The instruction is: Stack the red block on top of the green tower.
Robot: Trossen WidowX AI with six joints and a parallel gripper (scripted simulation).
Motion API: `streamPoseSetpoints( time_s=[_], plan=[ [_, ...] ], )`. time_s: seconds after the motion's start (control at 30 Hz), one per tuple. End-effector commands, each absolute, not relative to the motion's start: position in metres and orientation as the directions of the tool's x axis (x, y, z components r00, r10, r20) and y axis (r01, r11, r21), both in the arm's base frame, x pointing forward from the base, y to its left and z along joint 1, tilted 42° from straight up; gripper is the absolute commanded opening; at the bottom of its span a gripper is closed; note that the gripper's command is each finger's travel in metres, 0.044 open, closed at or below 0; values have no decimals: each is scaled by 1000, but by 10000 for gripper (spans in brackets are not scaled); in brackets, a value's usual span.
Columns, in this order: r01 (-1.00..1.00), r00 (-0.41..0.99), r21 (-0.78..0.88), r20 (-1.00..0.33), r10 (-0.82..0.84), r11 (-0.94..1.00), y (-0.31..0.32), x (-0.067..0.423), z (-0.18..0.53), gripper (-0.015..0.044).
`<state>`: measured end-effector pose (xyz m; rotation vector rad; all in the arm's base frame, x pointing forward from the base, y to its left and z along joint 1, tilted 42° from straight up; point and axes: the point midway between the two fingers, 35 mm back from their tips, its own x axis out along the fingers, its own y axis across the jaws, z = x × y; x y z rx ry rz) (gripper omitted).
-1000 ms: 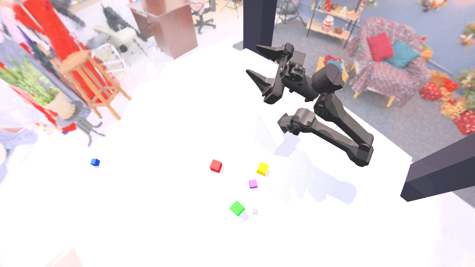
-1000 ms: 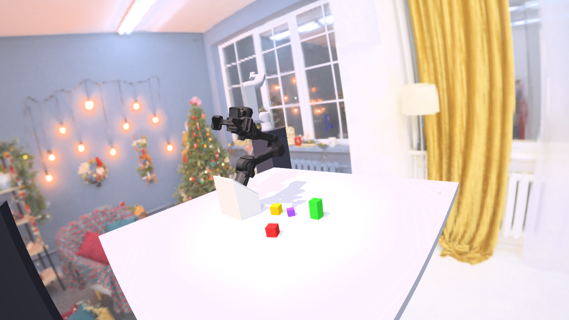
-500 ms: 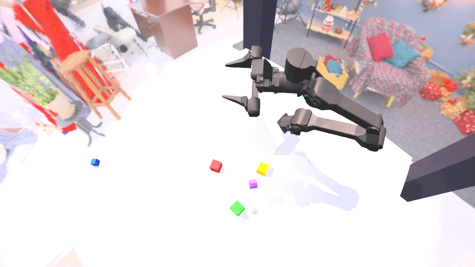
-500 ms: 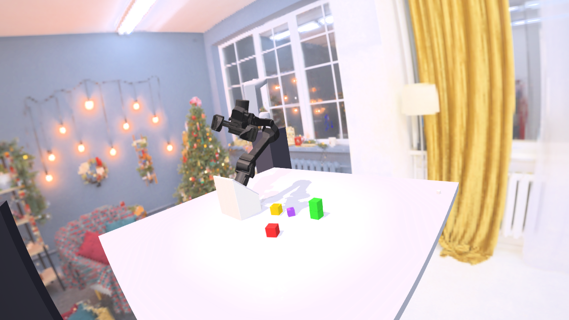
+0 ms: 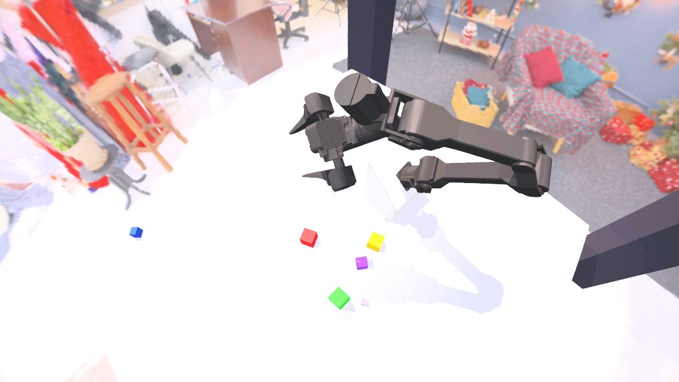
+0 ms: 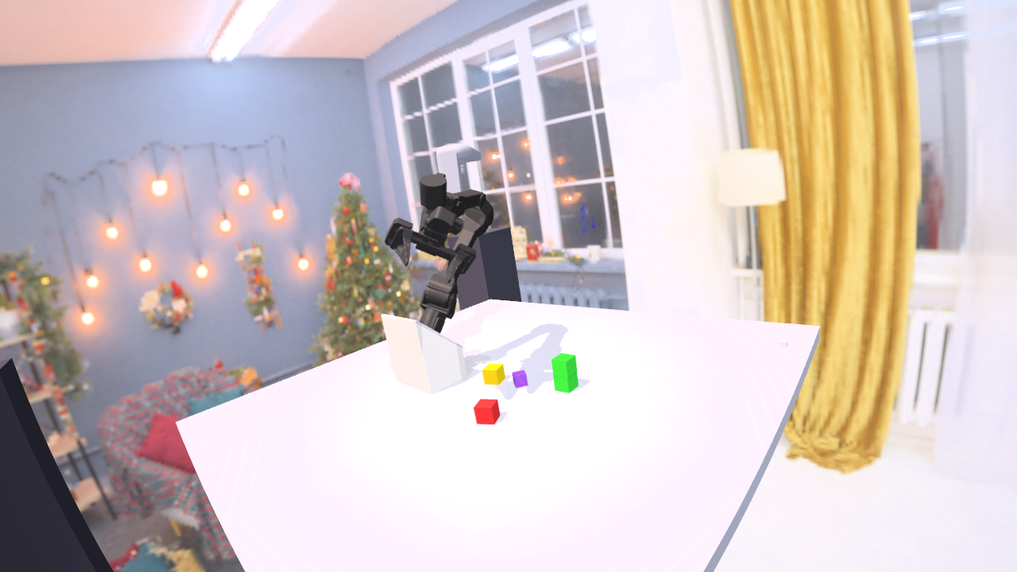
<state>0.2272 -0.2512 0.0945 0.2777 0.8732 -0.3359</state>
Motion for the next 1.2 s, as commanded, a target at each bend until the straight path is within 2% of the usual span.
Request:
streamPoseSetpoints(
  time_s=[0.0, 0.37, 0.77, 1.03, 1.17],
  plan=[
    [276, 572, 137, -819, -48, 951, -240, 247, 80, 440],
    [-17, 438, 267, -864, 248, 963, -200, 280, 35, 440],
    [-296, 219, 455, -824, 523, 840, -147, 301, -14, 440],
    [-414, 74, 566, -760, 646, 713, -113, 308, -41, 440],
    [-421, 63, 574, -754, 654, 702, -110, 309, -43, 440]
  ],
)
